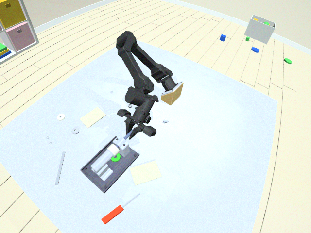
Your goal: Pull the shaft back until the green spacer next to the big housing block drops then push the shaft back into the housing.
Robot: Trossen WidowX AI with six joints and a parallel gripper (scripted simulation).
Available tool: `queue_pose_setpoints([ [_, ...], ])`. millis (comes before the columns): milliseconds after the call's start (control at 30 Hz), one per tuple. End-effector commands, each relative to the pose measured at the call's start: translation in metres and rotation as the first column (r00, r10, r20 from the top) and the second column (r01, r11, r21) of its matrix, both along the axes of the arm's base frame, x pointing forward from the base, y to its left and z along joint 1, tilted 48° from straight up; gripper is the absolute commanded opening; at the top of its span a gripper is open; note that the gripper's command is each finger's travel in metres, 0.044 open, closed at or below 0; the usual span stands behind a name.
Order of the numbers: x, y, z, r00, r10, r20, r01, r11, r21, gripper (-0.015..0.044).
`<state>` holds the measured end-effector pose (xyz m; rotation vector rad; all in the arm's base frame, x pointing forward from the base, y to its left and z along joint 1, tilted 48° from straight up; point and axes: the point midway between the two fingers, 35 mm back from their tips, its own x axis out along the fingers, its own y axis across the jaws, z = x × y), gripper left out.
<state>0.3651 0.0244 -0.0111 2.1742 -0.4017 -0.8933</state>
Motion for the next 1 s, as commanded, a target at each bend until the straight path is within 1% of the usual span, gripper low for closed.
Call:
queue_pose_setpoints([
  [0,0.0023,0.0004,0.0002,1.000,0.003,-0.001,-0.003,1.000,-0.001,0.0000],
  [967,0.0113,0.0004,0.0004,1.000,0.003,0.000,-0.003,1.000,-0.001,0.0000],
])
